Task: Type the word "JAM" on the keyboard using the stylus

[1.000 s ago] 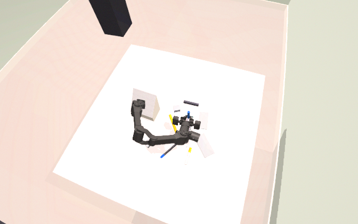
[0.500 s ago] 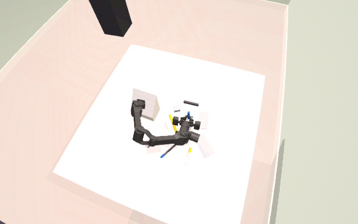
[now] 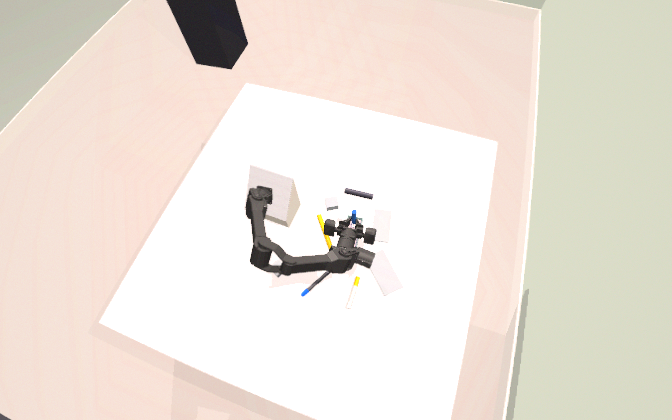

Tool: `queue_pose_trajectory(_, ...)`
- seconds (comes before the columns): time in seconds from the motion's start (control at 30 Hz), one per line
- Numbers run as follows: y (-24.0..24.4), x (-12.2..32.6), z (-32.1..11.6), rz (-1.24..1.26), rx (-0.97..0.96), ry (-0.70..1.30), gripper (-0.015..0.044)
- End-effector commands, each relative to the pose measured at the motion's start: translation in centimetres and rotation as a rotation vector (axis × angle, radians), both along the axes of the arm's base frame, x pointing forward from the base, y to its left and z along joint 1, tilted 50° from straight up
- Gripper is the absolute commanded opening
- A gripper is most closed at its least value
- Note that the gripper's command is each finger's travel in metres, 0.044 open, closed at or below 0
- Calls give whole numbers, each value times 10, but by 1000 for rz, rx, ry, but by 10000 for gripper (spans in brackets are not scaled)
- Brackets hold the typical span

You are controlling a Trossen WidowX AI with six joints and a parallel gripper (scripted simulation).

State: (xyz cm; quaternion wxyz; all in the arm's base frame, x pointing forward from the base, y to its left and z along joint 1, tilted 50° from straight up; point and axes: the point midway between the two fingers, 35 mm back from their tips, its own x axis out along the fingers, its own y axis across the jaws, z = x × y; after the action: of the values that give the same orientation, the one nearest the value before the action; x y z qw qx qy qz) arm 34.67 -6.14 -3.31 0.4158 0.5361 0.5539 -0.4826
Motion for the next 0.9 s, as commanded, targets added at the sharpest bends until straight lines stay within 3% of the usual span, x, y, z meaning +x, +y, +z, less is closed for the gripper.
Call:
queue_pose_trajectory(0.0,-2,0,-1,4,-3,0,81)
queue_pose_trajectory(0.87,-6,-1,-5,4,-3,0,81)
